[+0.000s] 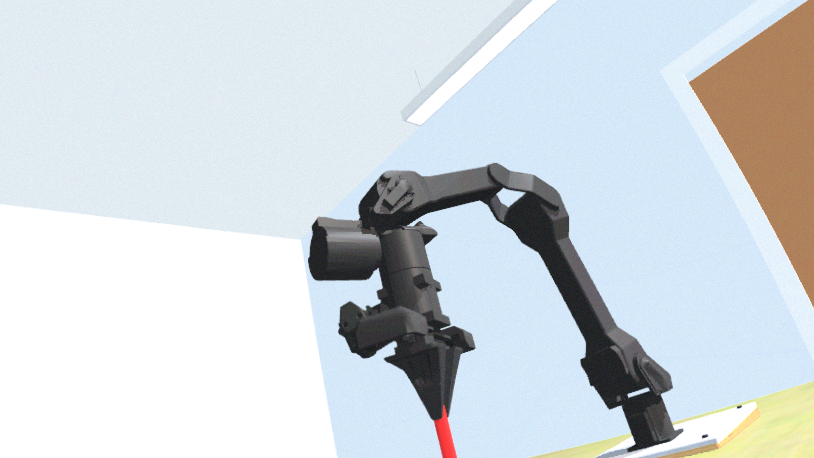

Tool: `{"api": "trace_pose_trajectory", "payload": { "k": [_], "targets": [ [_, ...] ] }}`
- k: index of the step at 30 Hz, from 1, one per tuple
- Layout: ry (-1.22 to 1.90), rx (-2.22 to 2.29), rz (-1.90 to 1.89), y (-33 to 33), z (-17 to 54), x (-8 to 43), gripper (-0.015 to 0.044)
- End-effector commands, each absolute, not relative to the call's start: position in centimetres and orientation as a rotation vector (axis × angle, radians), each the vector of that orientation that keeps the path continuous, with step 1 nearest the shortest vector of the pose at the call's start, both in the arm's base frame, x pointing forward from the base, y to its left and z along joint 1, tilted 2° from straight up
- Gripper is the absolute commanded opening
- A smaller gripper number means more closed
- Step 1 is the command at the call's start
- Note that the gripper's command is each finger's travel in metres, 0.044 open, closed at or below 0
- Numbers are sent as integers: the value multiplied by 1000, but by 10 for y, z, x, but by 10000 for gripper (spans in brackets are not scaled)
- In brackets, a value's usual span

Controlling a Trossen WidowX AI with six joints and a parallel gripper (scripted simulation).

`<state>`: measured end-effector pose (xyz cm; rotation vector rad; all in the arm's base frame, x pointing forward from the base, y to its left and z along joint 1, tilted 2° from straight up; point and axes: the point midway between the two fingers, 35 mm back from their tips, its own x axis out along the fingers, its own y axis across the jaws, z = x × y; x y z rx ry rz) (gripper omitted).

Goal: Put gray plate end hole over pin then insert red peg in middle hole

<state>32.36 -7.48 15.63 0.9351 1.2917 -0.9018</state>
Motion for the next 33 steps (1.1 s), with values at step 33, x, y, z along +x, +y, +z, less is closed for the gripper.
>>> {"api": "trace_pose_trajectory", "payload": {
  "k": [33],
  "targets": [
    [1292,935,-902,-74,156,320,0]
  ]
}}
